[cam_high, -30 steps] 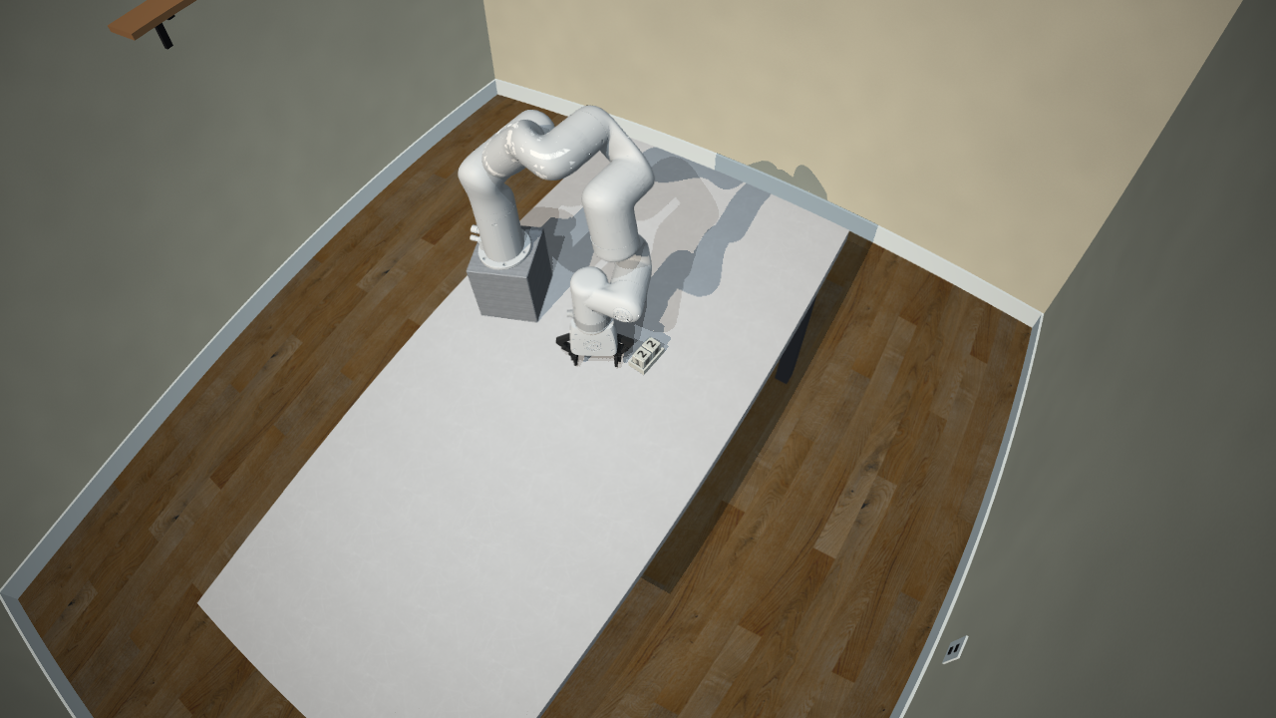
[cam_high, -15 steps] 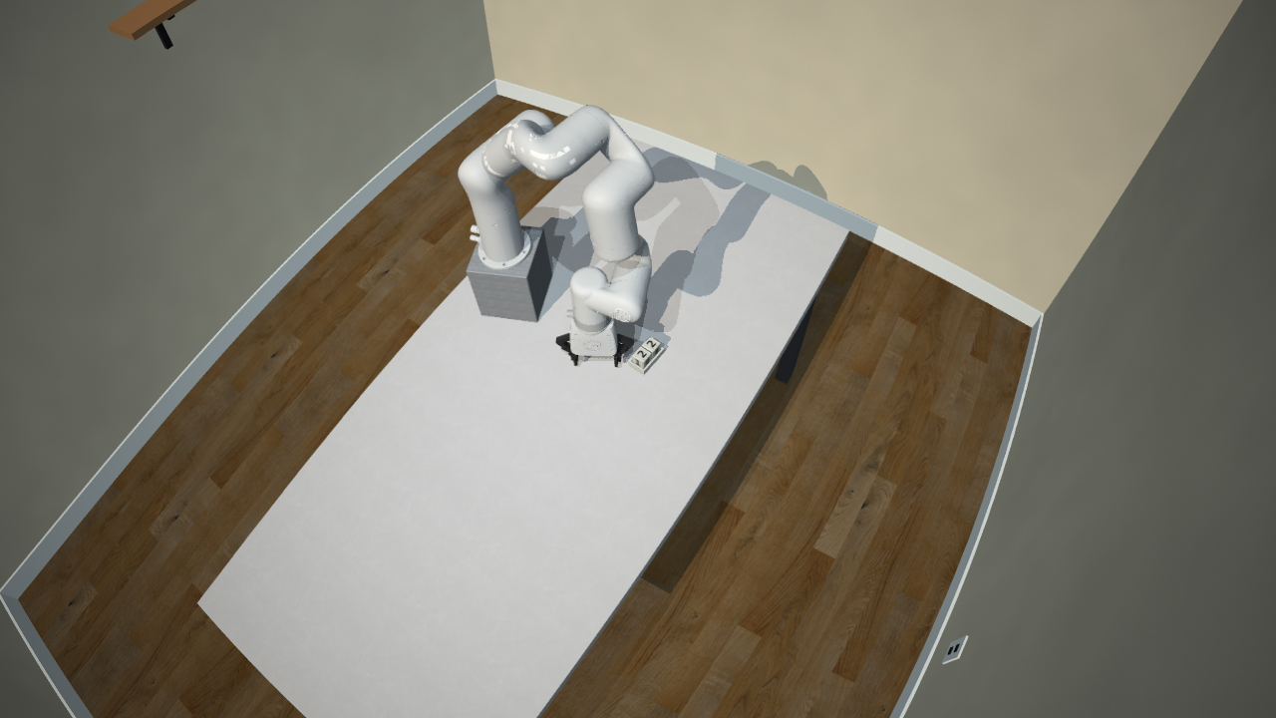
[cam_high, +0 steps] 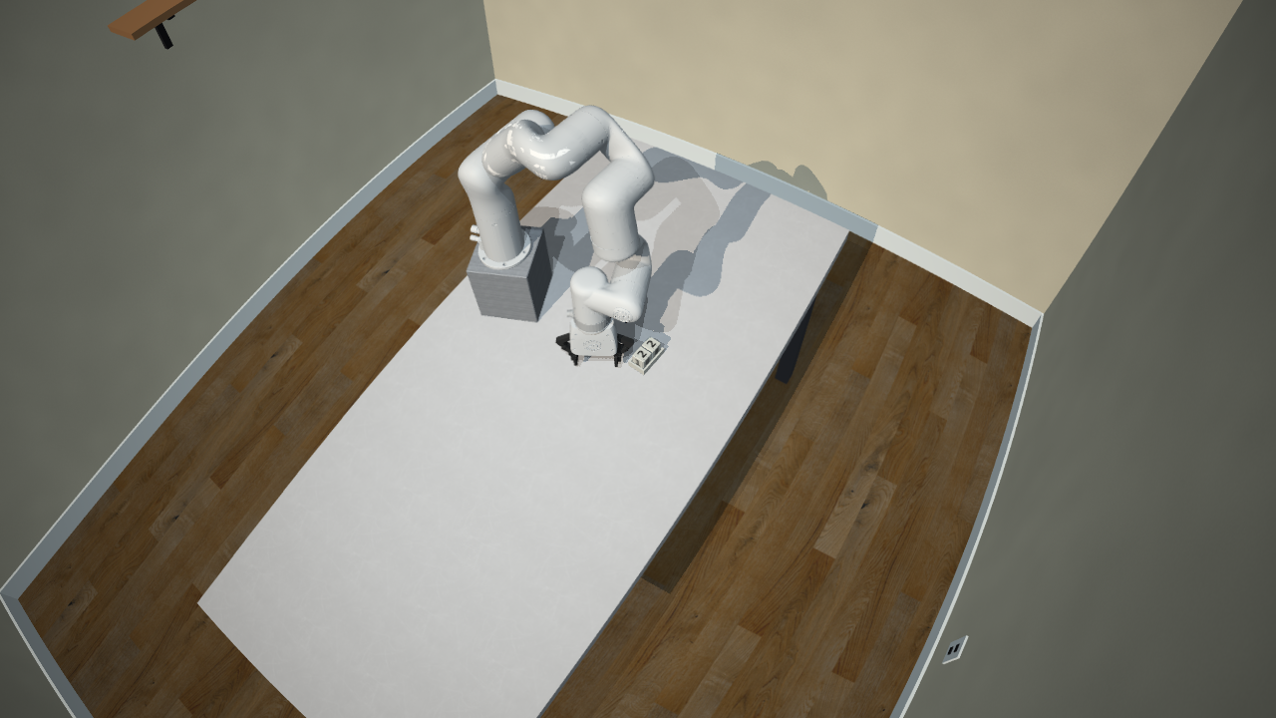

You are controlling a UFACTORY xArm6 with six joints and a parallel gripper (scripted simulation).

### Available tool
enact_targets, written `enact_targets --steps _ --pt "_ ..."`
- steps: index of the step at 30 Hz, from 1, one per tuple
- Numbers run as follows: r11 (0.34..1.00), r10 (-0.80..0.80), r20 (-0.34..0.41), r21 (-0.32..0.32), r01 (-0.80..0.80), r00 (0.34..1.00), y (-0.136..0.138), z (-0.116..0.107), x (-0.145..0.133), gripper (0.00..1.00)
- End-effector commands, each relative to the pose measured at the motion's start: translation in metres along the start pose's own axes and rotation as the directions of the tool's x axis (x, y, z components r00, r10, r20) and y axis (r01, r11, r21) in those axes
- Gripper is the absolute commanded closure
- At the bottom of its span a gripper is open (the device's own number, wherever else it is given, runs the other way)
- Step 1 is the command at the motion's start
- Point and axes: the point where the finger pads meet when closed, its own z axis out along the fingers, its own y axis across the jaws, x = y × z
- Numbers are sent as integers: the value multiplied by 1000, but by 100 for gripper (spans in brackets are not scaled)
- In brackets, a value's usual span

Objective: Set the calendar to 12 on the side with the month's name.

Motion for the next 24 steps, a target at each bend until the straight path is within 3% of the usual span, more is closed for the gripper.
enact_targets --steps 1,12,21,24 --pt "1000 0 1 -2 0 1000 1 -1 -1 0" --pt "1000 0 1 -2 0 1000 1 -31 -1 0" --pt "999 -50 1 -1 50 999 5 -32 1 0" --pt "998 -58 1 -1 58 998 23 -32 7 0"
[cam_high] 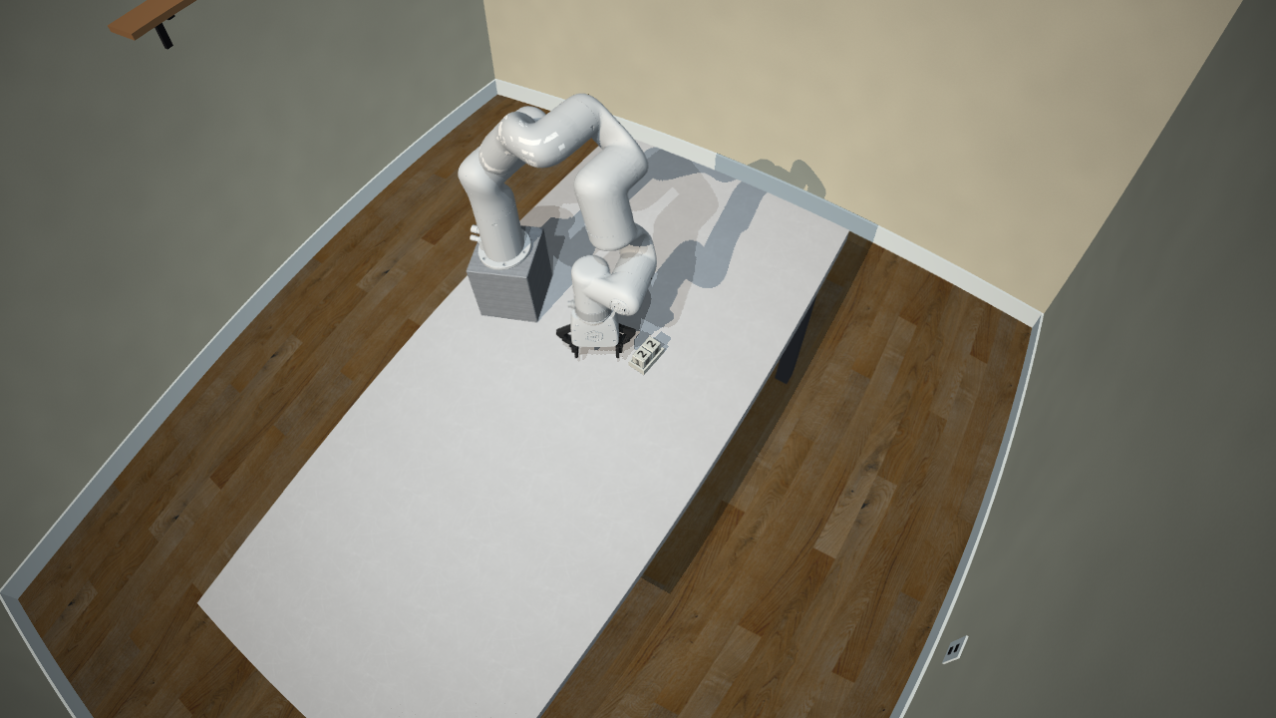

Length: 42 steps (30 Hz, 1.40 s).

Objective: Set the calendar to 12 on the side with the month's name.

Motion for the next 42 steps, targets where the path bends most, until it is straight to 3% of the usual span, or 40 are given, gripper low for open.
enact_targets --steps 1,11,14,21,25,33,38,42 --pt "1000 -27 -5 -4 27 1000 24 -1 6 0" --pt "996 -85 -5 -4 85 996 36 -1 10 0" --pt "996 -85 -5 -4 85 996 52 -1 15 0" --pt "990 -141 -5 -4 141 990 59 -1 17 0" --pt "990 -142 -5 -4 142 990 81 -1 23 0" --pt "984 -179 -5 -5 179 984 86 -1 25 0" --pt "980 -200 -5 -5 200 980 110 -1 32 0" --pt "978 -206 -5 -5 206 978 112 -1 33 0"
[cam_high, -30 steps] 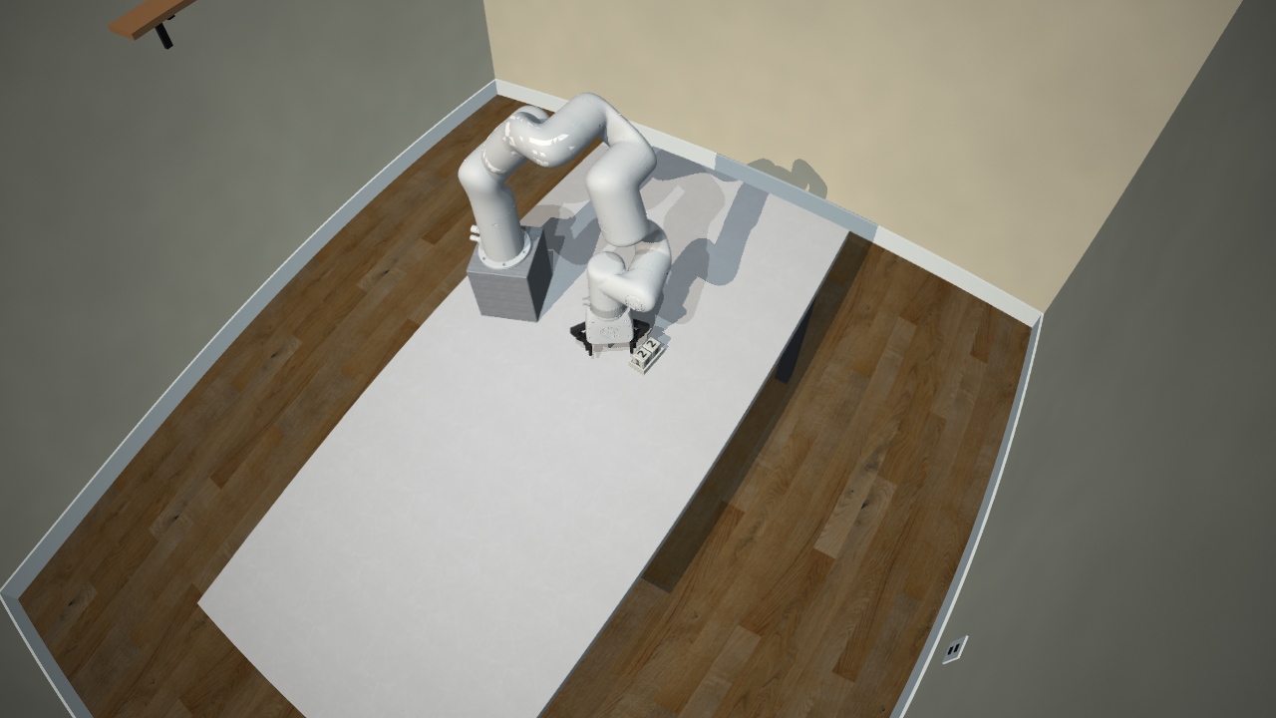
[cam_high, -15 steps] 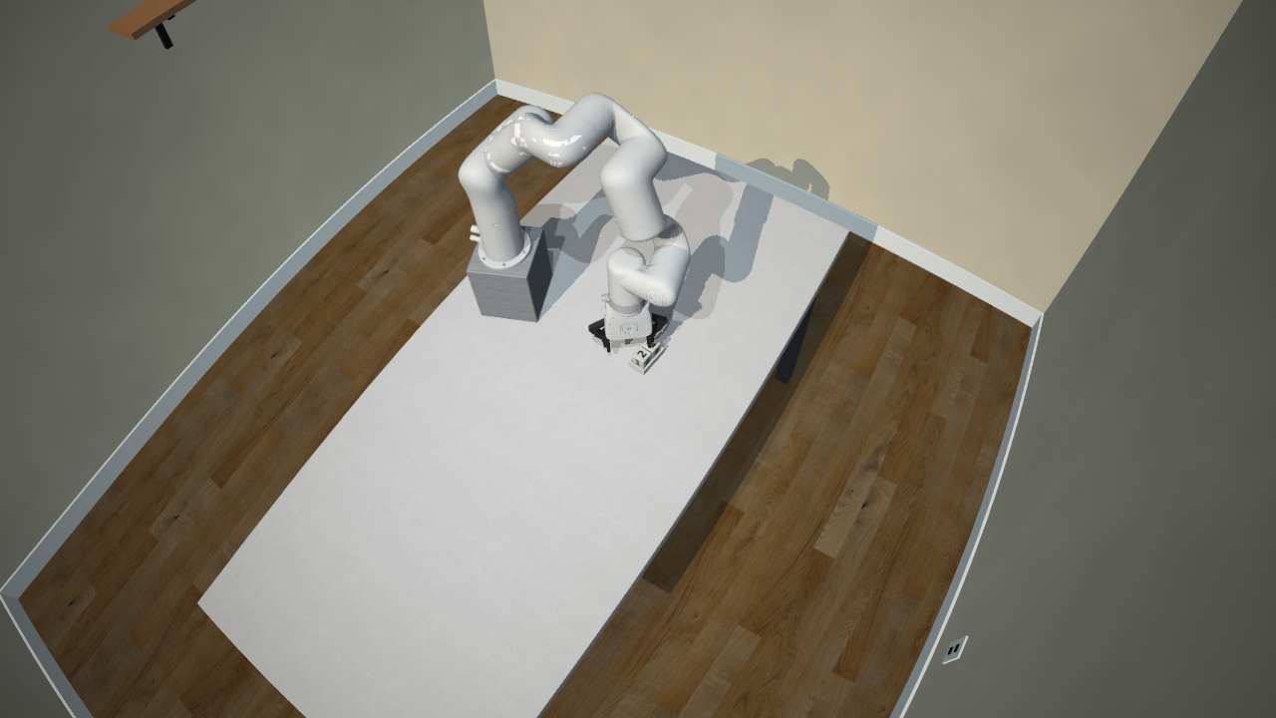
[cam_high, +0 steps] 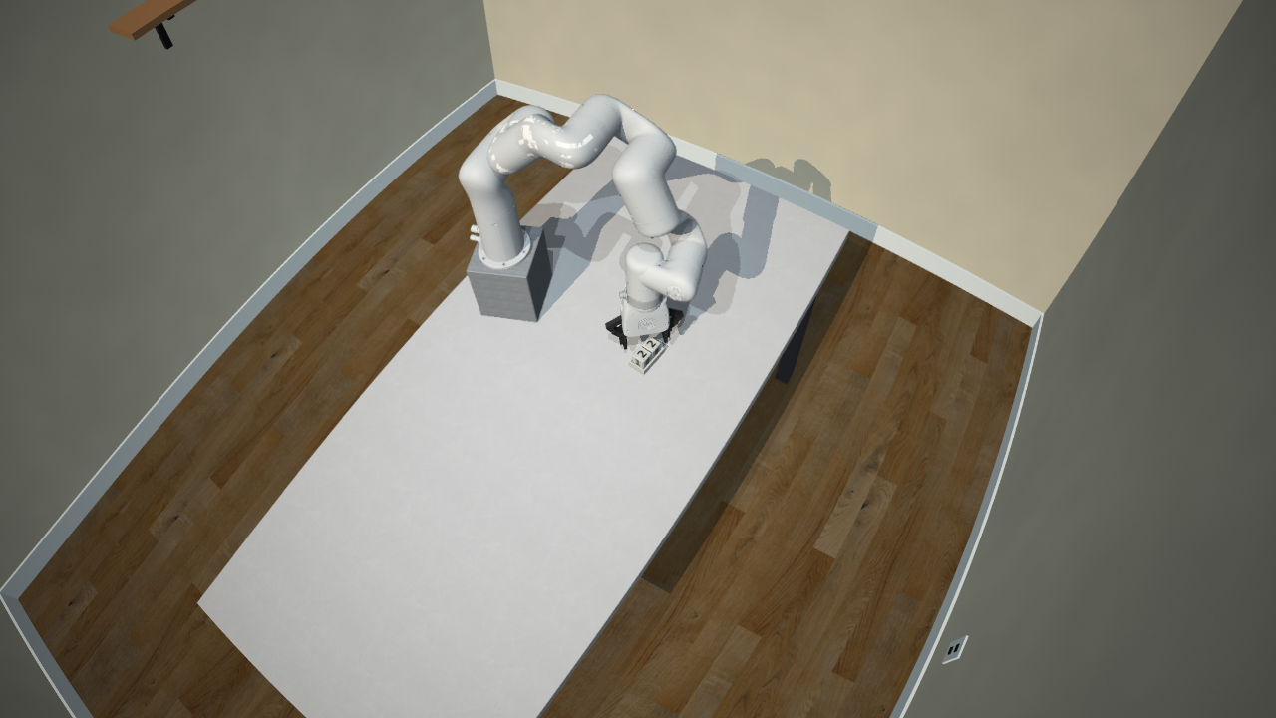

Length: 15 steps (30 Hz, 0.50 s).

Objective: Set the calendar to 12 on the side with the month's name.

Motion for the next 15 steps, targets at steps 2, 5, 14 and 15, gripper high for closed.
enact_targets --steps 2,5,14,15 --pt "1000 -22 -1 1 22 1000 8 0 0 0" --pt "998 -60 -1 1 61 998 13 0 0 0" --pt "997 -81 -1 1 81 997 38 0 3 0" --pt "995 -102 -1 1 102 995 40 0 3 0"
